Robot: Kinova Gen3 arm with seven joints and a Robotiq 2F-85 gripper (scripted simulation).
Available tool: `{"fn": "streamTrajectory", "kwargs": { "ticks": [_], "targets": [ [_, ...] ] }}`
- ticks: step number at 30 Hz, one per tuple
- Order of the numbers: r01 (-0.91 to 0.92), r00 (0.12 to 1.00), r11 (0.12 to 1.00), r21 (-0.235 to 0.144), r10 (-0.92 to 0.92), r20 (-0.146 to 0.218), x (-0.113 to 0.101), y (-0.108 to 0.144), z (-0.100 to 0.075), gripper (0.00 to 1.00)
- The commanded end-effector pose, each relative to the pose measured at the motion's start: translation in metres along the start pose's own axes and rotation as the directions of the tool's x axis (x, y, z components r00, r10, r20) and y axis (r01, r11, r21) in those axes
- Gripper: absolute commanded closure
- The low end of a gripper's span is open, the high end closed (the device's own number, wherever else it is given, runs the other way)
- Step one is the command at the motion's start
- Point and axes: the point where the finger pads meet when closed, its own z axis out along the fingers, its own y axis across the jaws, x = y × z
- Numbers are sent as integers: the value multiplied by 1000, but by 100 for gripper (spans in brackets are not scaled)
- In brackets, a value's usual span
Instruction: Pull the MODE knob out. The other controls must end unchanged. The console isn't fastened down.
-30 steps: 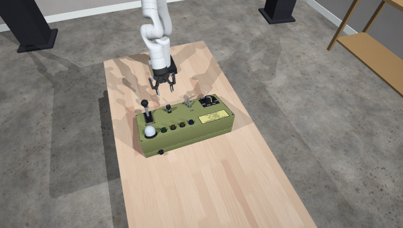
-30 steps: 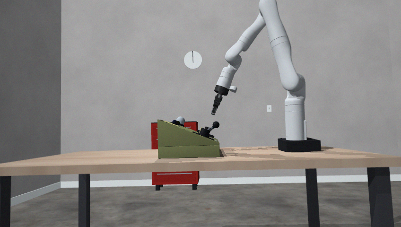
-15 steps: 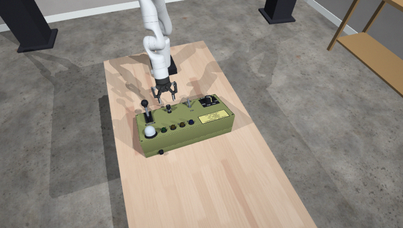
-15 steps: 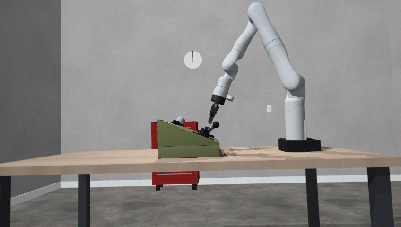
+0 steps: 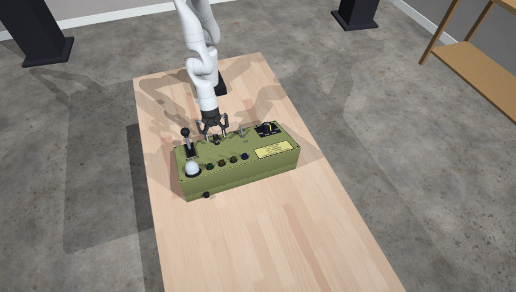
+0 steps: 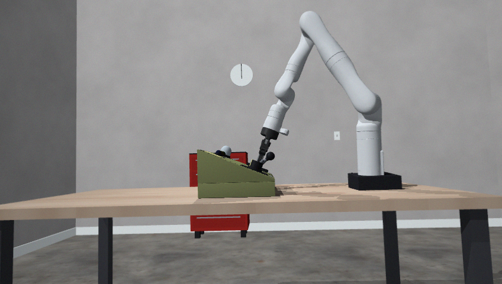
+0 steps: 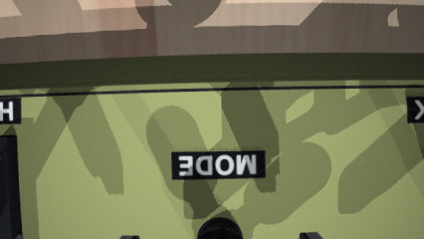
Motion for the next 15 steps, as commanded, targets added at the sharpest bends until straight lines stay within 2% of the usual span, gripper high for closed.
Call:
{"fn": "streamTrajectory", "kwargs": {
  "ticks": [1,15],
  "targets": [
    [0,1000,1000,1,0,1,-1,0,3,23],
    [0,1000,1000,1,0,1,-1,0,5,23]
  ]
}}
